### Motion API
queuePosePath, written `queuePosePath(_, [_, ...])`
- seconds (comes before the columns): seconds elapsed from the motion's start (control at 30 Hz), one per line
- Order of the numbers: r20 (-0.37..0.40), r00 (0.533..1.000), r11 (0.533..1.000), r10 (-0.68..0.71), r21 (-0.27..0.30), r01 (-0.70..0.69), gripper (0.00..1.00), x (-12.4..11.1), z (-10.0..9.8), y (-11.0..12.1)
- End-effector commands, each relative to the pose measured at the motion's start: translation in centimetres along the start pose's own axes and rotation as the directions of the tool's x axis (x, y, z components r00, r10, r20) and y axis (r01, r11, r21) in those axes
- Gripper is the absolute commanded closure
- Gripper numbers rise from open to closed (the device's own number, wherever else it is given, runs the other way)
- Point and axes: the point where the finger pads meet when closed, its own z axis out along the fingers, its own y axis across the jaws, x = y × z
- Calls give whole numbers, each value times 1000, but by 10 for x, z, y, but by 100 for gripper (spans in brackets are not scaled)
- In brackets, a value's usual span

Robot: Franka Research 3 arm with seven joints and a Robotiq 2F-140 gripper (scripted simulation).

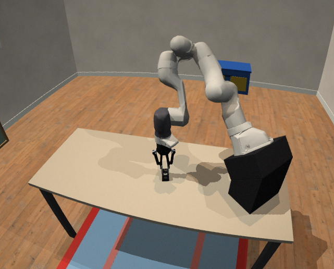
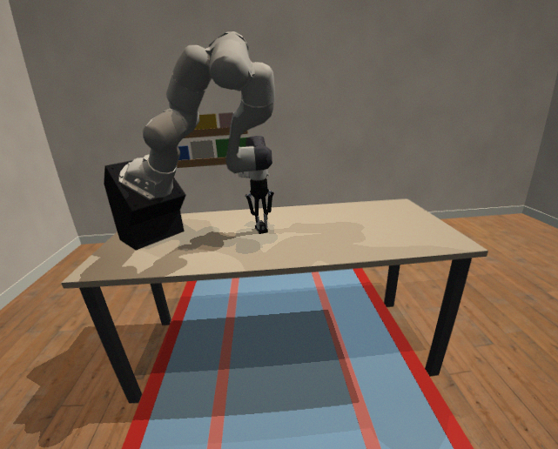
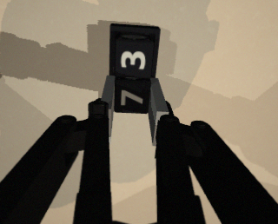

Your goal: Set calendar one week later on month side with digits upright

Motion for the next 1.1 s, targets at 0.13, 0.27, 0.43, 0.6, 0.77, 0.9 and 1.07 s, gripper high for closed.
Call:
queuePosePath(0.13, [4,1000,1000,6,1,-6,84,-2,1,0])
queuePosePath(0.27, [4,1000,1000,6,1,-6,84,-2,1,0])
queuePosePath(0.43, [4,1000,1000,6,1,-6,79,-2,1,0])
queuePosePath(0.6, [4,1000,1000,6,1,-6,77,-2,1,0])
queuePosePath(0.77, [4,1000,1000,6,1,-6,72,-2,1,0])
queuePosePath(0.9, [4,1000,1000,6,1,-6,72,-2,1,0])
queuePosePath(1.07, [4,1000,1000,6,1,-6,72,-2,1,0])
